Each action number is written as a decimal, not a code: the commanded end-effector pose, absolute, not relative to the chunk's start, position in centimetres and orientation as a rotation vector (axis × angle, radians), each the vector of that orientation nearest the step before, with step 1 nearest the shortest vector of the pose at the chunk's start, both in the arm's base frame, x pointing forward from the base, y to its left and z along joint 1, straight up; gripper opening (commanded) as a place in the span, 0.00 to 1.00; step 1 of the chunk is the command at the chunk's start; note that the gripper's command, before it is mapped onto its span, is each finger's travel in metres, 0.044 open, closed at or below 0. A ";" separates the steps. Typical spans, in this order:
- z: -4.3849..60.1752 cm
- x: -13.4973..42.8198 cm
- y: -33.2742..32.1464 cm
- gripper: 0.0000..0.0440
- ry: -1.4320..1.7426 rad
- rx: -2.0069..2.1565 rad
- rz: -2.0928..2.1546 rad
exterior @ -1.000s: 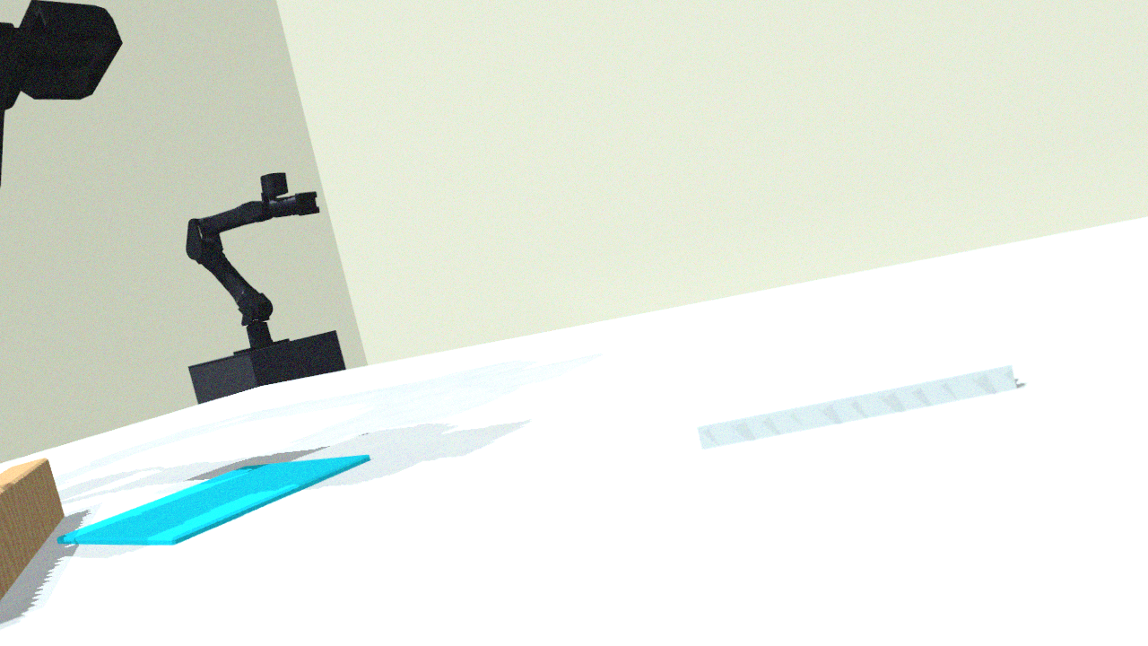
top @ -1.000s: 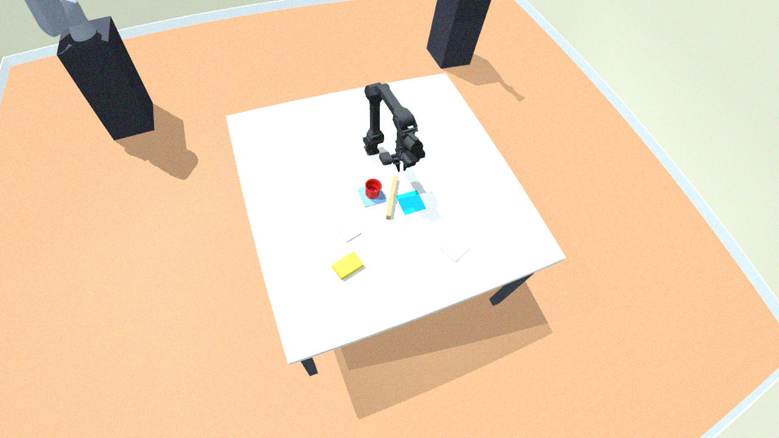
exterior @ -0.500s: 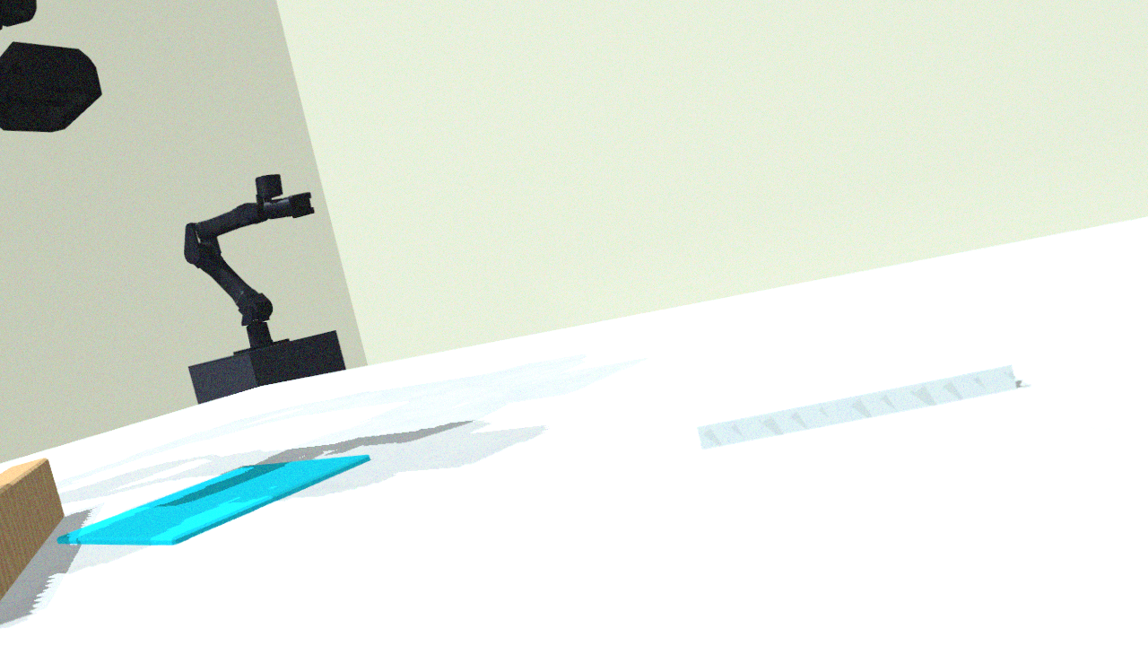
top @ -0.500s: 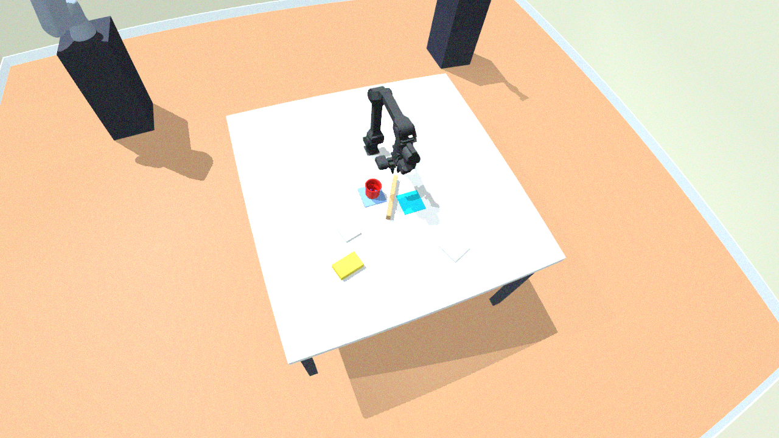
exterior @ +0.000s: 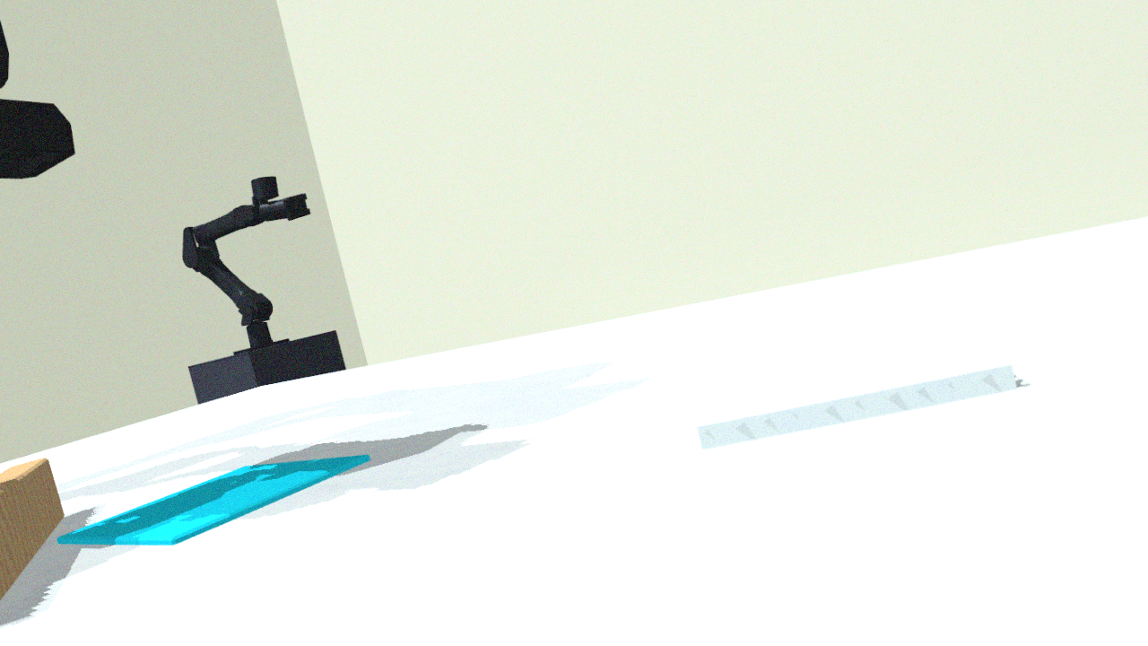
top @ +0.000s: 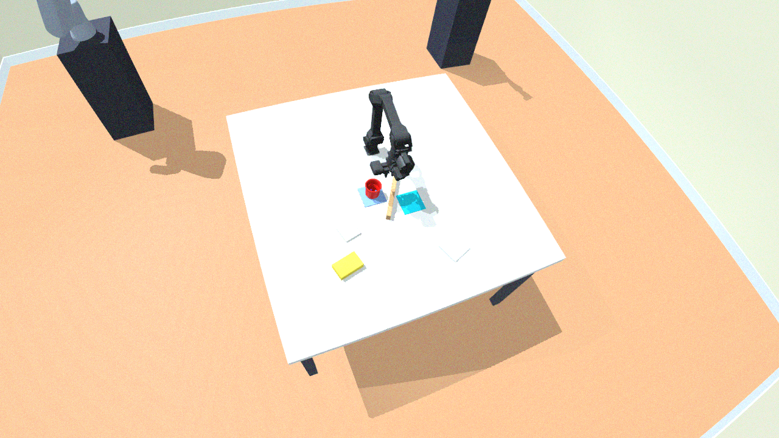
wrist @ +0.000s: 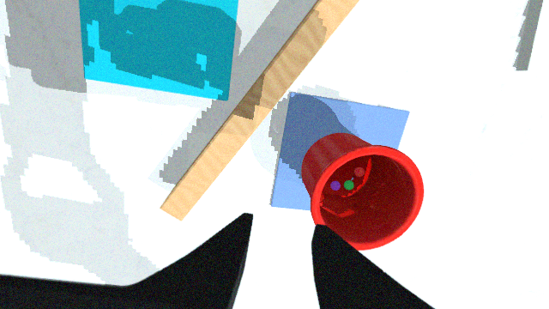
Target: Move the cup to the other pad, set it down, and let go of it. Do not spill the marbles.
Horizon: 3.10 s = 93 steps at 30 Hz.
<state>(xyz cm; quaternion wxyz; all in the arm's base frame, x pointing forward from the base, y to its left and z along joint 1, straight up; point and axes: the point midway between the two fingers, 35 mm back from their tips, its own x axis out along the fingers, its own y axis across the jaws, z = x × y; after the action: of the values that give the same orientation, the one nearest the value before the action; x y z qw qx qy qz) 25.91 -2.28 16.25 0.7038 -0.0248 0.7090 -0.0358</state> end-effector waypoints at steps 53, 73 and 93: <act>6.4 25.9 -6.6 0.00 1.639 -0.394 0.334; 10.8 29.5 -5.3 0.00 1.516 -0.506 0.390; 12.2 33.7 0.5 0.00 1.378 -0.588 0.443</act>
<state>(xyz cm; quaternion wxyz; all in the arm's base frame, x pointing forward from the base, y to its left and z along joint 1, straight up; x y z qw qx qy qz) 33.01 -0.54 12.31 0.7063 -0.2623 0.6280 0.1949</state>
